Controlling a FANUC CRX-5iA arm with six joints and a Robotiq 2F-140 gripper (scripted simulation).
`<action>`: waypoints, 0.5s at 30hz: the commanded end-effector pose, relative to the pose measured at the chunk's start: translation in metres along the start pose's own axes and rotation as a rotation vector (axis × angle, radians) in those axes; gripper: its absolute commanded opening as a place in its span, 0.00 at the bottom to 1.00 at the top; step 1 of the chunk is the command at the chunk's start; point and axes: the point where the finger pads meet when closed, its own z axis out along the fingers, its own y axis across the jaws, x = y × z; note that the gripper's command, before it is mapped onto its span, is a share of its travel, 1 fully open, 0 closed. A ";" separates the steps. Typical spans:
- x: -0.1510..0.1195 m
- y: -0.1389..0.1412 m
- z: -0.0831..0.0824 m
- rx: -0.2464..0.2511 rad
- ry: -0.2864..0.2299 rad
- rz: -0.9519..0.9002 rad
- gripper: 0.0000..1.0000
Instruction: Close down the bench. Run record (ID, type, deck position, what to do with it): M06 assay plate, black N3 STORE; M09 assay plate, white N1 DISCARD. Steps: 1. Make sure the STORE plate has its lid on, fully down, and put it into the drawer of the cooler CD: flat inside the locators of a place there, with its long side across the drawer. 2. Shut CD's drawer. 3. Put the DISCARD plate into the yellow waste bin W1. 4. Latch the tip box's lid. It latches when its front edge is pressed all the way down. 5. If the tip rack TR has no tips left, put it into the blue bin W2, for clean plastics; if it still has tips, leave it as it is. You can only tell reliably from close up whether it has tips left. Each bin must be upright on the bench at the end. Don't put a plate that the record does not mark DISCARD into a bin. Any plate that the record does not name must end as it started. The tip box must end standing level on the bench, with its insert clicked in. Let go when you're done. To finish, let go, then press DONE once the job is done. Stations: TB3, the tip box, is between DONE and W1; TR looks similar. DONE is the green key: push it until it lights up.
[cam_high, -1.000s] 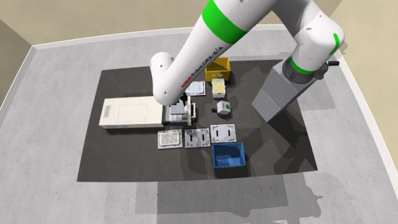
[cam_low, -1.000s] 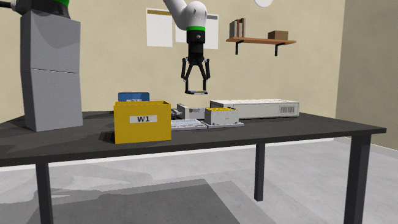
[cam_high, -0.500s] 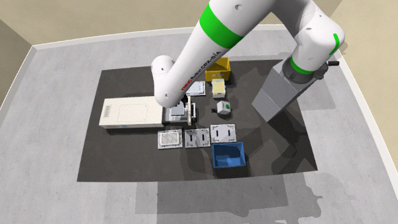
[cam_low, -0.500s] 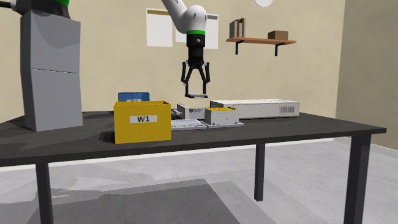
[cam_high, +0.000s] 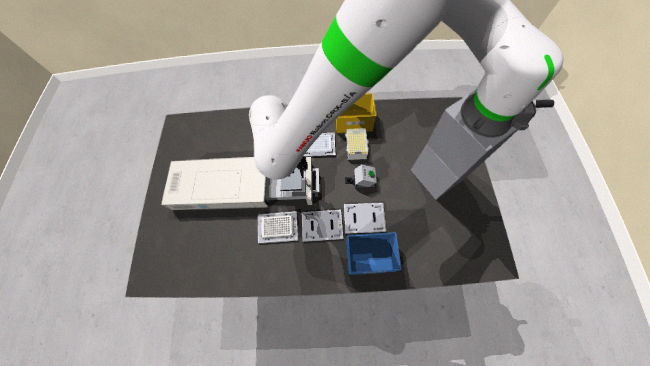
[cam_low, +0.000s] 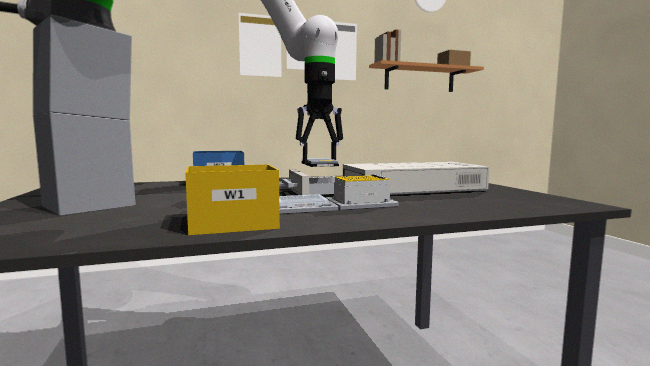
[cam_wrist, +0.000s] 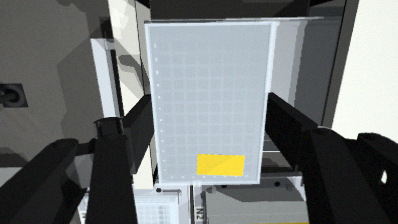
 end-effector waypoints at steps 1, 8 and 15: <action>0.000 0.001 0.002 -0.002 0.000 0.000 0.10; 0.000 0.001 0.011 -0.002 0.000 0.000 0.10; 0.000 0.002 0.020 -0.002 0.000 0.000 0.10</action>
